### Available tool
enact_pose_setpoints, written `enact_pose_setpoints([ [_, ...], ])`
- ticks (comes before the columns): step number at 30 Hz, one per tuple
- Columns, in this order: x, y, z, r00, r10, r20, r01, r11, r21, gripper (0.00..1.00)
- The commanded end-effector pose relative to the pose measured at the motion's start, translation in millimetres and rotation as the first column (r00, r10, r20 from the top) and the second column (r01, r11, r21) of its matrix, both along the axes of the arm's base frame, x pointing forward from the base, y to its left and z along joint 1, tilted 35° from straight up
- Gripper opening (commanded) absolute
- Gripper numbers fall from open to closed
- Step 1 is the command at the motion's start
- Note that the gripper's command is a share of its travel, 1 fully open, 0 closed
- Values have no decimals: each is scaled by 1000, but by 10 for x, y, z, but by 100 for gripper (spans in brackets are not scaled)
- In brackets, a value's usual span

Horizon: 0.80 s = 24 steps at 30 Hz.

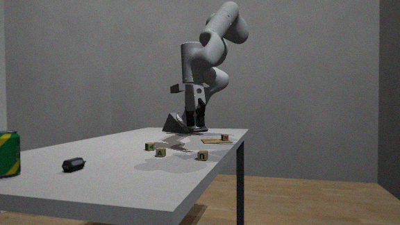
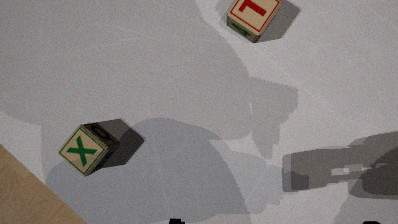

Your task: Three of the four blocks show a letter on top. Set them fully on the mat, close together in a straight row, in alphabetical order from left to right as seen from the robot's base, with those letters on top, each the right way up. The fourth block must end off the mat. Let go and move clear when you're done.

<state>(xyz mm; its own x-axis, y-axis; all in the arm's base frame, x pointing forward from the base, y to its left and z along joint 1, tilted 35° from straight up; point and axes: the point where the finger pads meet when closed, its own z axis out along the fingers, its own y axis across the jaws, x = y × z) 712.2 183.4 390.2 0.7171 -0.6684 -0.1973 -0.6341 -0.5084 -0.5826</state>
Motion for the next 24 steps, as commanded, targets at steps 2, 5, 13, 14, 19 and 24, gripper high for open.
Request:
enact_pose_setpoints([
  [2, 348, -219, -34, 986, -127, -108, 130, 991, 21, 100],
  [5, 517, -364, -76, 967, -199, -161, 207, 978, 31, 100],
  [13, 848, -709, -193, 896, -350, -275, 373, 927, 37, 100],
  [14, 893, -764, -214, 882, -371, -291, 398, 917, 36, 100],
  [19, 1010, -919, -275, 839, -428, -336, 464, 885, 31, 100],
  [24, 1023, -937, -282, 833, -435, -341, 472, 881, 30, 69],
])
